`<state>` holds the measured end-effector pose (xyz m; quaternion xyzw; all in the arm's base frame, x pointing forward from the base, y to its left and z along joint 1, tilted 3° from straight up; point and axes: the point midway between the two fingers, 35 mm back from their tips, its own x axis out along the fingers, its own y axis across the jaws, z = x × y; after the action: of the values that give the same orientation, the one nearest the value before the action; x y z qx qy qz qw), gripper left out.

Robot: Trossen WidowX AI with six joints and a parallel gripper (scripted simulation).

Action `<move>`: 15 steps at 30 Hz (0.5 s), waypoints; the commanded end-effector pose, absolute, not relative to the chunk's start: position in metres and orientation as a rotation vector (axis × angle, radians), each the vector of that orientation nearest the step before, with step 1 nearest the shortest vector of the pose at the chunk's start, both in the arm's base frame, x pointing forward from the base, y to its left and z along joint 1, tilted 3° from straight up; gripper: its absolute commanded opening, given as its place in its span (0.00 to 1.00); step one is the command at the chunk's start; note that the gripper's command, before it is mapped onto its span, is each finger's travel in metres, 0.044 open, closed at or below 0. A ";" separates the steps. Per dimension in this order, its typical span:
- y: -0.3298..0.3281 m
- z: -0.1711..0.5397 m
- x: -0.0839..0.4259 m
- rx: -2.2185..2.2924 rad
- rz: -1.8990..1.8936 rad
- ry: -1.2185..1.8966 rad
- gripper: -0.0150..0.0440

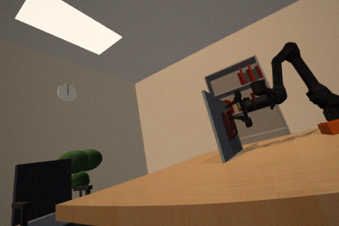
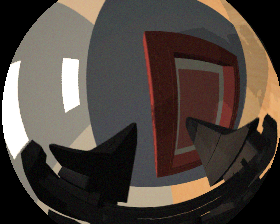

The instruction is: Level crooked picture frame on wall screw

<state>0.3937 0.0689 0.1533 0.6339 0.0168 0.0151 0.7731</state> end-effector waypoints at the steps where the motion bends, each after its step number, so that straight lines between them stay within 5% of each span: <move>1: 0.070 0.153 0.394 1.370 0.035 0.040 0.69; 3: 0.070 0.153 0.394 1.370 0.035 0.040 0.69; 9: 0.070 0.153 0.394 1.370 0.035 0.040 0.43; 15: 0.070 0.153 0.394 1.370 0.035 0.040 0.36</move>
<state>0.3938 0.0693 0.1529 0.6338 0.0175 0.0152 0.7732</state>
